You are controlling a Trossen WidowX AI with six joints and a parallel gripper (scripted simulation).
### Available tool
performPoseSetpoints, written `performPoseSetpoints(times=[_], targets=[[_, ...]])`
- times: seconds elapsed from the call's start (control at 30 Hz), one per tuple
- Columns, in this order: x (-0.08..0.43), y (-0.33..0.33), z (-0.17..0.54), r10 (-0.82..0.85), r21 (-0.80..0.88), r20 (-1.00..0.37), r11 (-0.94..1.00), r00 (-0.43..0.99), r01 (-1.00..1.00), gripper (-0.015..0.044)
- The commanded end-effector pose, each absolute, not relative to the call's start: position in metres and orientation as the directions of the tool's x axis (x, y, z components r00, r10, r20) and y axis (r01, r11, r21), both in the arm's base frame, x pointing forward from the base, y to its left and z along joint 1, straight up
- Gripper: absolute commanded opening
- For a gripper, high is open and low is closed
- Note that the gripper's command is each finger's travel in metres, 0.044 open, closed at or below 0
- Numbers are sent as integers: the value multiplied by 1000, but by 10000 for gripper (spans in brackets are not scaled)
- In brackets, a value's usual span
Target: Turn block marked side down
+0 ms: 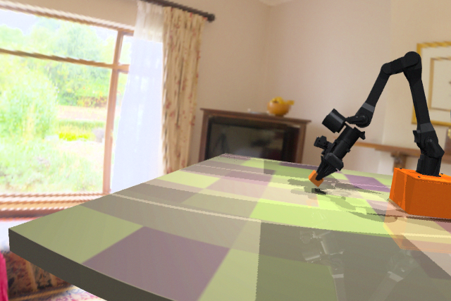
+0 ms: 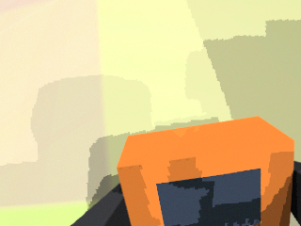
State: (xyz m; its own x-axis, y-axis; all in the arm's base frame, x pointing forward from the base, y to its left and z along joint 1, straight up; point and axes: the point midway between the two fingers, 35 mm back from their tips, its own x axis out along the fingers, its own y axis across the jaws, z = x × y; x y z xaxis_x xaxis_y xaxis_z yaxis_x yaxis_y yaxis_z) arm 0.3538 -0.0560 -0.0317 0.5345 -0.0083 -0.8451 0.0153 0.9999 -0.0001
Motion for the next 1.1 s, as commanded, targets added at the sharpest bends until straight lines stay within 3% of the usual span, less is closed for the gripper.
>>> performPoseSetpoints(times=[0.0,1.07], targets=[[355,-56,-34,-7,1,-828,1000,561,13,0],[358,-57,-65,-11,13,-511,1000,860,20,0]])
